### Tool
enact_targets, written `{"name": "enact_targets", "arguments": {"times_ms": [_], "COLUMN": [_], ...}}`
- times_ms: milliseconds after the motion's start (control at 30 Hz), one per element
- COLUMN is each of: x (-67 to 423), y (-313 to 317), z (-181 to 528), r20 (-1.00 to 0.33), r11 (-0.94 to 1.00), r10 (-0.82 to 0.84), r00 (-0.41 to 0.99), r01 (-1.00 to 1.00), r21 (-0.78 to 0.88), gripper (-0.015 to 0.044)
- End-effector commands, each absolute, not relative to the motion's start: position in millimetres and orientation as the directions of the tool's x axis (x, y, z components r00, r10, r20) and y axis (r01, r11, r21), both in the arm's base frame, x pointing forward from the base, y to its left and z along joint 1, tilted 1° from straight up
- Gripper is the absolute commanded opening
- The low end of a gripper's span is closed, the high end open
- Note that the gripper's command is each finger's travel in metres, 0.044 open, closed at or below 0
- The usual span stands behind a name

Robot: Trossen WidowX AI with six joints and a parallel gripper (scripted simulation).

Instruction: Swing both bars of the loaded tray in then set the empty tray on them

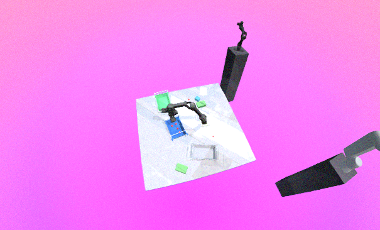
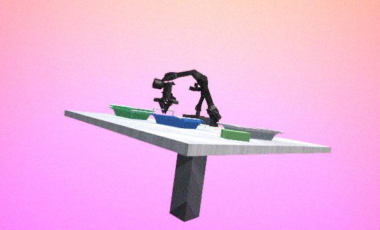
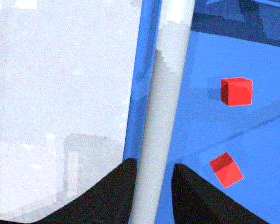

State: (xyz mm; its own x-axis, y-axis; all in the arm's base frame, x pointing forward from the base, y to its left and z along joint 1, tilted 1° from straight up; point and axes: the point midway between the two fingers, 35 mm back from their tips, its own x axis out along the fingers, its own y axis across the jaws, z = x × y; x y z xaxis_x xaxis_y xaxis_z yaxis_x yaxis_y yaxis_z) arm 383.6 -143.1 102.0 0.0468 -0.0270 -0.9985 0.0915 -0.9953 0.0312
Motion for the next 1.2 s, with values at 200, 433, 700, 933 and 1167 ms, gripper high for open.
{"name": "enact_targets", "arguments": {"times_ms": [200,433,700,933,1167], "x": [381,381,380,380,380], "y": [-119,-122,-123,-123,-123], "z": [84,109,118,118,118], "r20": [-0.999,-0.999,-0.999,-0.999,-0.999], "r11": [-0.996,-0.996,-0.996,-0.996,-0.996], "r10": [-0.020,-0.021,-0.016,-0.016,-0.016], "r00": [0.044,0.044,0.040,0.040,0.040], "r01": [0.088,0.088,0.086,0.086,0.086], "r21": [0.024,0.025,0.019,0.019,0.019], "gripper": [0.0081,0.0081,0.0081,0.0081,0.0081]}}
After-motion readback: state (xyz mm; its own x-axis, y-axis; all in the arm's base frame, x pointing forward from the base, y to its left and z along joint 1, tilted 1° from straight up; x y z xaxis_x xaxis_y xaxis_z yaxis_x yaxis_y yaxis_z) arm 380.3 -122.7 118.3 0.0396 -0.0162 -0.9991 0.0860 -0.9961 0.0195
